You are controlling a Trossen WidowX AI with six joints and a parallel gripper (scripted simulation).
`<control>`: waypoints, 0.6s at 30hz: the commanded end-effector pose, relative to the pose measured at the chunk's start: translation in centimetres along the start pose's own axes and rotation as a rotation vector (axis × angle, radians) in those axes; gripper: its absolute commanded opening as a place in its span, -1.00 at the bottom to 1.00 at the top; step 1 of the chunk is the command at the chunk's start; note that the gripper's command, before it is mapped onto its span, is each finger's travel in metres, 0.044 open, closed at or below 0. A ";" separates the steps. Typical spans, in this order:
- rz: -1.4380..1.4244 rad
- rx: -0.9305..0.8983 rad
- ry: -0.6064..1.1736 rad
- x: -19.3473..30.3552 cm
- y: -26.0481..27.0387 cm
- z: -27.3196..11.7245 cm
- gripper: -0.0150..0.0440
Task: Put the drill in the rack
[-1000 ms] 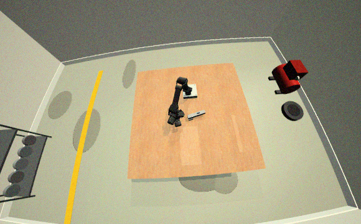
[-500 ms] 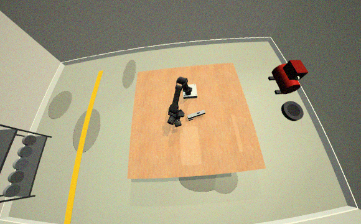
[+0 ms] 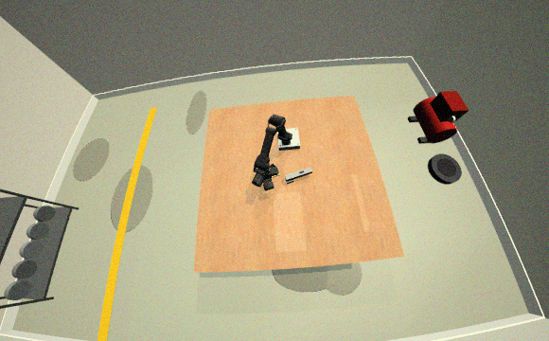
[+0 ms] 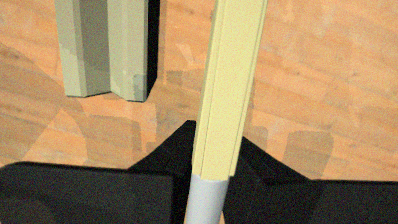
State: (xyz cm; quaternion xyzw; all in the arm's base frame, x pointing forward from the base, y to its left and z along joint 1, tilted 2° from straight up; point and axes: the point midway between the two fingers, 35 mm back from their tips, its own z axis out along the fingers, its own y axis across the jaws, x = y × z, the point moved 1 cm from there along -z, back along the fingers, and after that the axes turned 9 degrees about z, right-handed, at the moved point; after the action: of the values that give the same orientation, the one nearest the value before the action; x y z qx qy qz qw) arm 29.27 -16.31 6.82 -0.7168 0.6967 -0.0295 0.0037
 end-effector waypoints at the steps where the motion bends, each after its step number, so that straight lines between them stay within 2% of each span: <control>1: -0.003 0.004 -0.002 0.3 0.8 -0.1 -0.49; 18: -0.003 0.002 -0.001 1.3 3.8 -0.3 -0.49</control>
State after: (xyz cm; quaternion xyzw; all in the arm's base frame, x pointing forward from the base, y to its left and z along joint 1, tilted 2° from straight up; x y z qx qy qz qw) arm 26.19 -17.61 6.92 -0.7168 0.6967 -0.0288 0.0025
